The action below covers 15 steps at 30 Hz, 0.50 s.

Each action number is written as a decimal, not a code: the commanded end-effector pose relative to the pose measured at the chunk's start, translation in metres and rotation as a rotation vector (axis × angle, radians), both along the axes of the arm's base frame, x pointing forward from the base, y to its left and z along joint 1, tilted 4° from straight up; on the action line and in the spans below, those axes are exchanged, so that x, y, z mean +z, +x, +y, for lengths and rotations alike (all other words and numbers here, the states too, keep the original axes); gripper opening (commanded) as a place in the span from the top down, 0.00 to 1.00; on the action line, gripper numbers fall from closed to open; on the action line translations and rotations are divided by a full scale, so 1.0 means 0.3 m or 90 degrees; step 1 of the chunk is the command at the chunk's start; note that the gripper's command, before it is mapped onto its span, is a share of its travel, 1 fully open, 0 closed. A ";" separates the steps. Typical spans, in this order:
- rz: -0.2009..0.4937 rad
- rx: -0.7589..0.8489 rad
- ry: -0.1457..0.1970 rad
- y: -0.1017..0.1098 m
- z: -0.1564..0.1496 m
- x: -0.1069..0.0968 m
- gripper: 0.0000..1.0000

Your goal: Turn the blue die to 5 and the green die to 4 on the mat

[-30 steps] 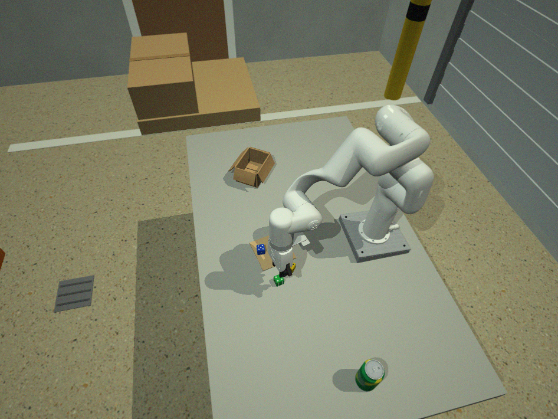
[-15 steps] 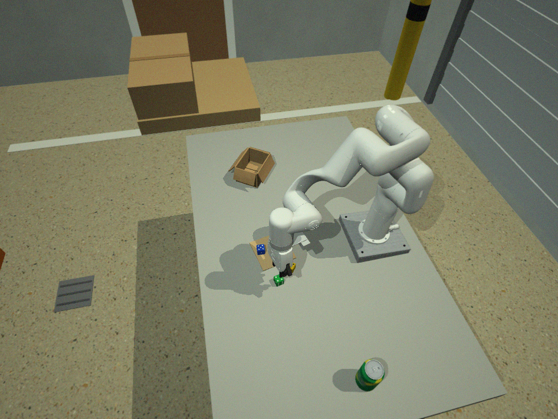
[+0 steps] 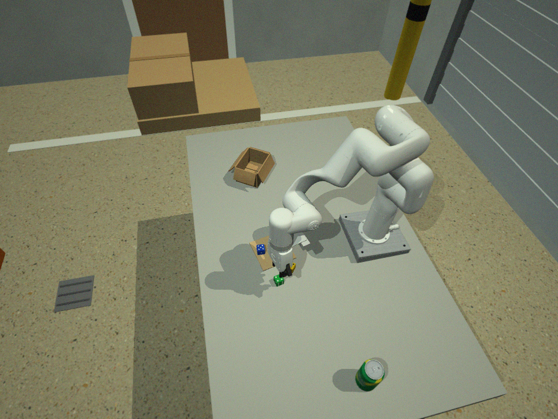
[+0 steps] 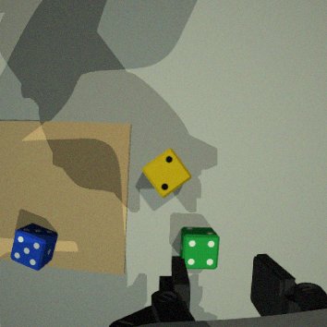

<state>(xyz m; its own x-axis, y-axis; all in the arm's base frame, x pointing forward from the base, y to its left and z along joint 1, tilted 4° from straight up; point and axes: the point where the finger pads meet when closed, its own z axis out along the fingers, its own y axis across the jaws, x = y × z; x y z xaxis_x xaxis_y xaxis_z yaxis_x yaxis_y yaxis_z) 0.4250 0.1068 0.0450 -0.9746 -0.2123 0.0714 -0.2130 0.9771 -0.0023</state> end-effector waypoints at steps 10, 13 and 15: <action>-0.002 0.000 0.001 0.003 0.001 -0.027 0.53; -0.002 0.000 0.001 0.002 0.000 -0.041 0.53; -0.002 0.000 0.001 0.001 0.000 -0.051 0.53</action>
